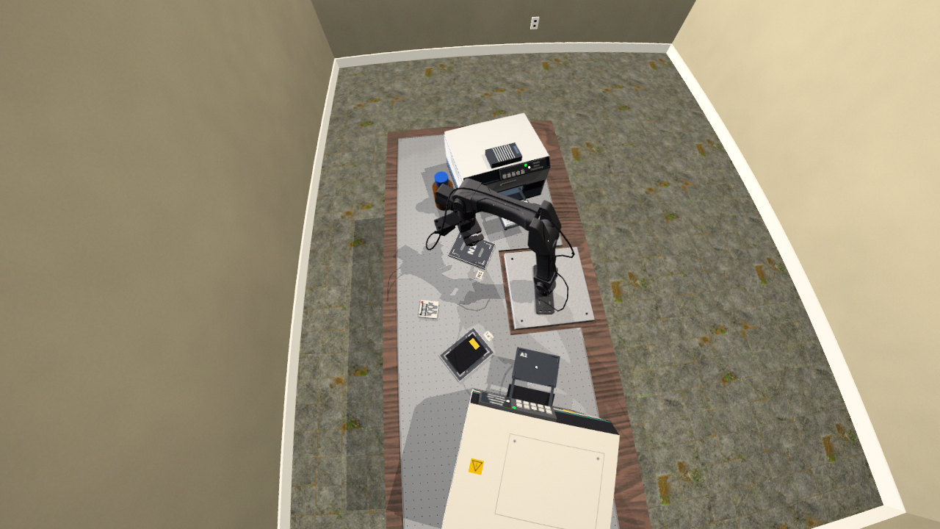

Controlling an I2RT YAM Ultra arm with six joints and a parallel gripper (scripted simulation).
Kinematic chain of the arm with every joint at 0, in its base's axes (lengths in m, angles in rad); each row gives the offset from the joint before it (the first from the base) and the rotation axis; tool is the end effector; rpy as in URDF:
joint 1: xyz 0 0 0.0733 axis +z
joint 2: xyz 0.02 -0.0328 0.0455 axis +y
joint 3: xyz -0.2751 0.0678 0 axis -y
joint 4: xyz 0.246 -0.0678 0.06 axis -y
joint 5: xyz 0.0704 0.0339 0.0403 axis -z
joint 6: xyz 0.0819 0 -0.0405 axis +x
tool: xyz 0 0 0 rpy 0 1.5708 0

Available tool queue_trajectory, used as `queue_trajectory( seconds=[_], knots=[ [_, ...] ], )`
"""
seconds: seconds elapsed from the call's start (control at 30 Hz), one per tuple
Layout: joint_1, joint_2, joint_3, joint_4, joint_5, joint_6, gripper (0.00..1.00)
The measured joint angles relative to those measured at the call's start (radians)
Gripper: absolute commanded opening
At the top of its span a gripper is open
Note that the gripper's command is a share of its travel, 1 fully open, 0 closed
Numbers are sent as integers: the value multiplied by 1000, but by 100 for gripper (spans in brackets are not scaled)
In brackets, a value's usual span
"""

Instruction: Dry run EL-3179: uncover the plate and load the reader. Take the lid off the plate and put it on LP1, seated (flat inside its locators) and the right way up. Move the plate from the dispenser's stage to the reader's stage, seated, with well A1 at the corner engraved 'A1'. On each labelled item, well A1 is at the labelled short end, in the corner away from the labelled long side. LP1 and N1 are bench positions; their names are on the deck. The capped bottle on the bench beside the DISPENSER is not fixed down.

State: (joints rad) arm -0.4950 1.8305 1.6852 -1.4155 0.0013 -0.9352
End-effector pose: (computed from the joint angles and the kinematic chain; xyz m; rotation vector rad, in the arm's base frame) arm 0.3032 -0.1626 0.2561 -0.6844 3.0593 -0.0118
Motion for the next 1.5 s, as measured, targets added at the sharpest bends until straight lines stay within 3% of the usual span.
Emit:
queue_trajectory(
  seconds=[1.5],
  knots=[
    [-485, -73, -31, -38, 0, -391, 100]
  ],
)
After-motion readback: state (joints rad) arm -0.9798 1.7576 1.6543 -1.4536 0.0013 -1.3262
